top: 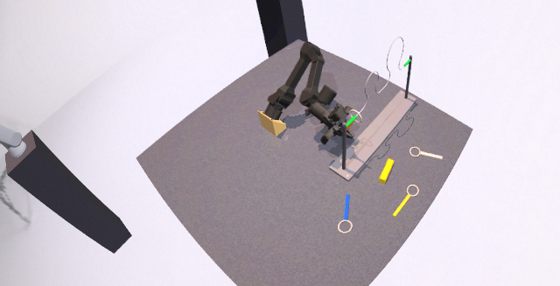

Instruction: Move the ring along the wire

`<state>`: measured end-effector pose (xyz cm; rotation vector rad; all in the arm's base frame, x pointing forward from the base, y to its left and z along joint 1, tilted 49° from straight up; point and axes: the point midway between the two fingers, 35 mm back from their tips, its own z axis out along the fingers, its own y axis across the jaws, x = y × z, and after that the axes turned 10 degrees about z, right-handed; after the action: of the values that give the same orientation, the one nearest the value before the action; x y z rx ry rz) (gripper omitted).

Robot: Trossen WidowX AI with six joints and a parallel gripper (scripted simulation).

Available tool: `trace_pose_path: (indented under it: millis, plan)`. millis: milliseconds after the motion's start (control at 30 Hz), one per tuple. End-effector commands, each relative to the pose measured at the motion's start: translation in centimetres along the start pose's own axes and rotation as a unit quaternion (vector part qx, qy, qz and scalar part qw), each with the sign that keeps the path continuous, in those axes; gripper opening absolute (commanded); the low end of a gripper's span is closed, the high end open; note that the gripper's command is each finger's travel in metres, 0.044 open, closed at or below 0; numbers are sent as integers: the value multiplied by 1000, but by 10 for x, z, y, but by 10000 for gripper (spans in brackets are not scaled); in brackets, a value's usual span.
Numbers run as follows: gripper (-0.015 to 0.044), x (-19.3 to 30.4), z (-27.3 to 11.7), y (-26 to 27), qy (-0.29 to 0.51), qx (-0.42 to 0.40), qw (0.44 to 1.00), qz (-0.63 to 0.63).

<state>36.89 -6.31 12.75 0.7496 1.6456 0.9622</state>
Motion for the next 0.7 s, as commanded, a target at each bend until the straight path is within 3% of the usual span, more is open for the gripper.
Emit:
trace_pose_path:
  millis: [0, 667]
  plan:
    - [-150, 0, -1, -6, 2, 2, 1000, 0]
    - [-150, 9, 3, -18, 1, 2, 1000, 0]
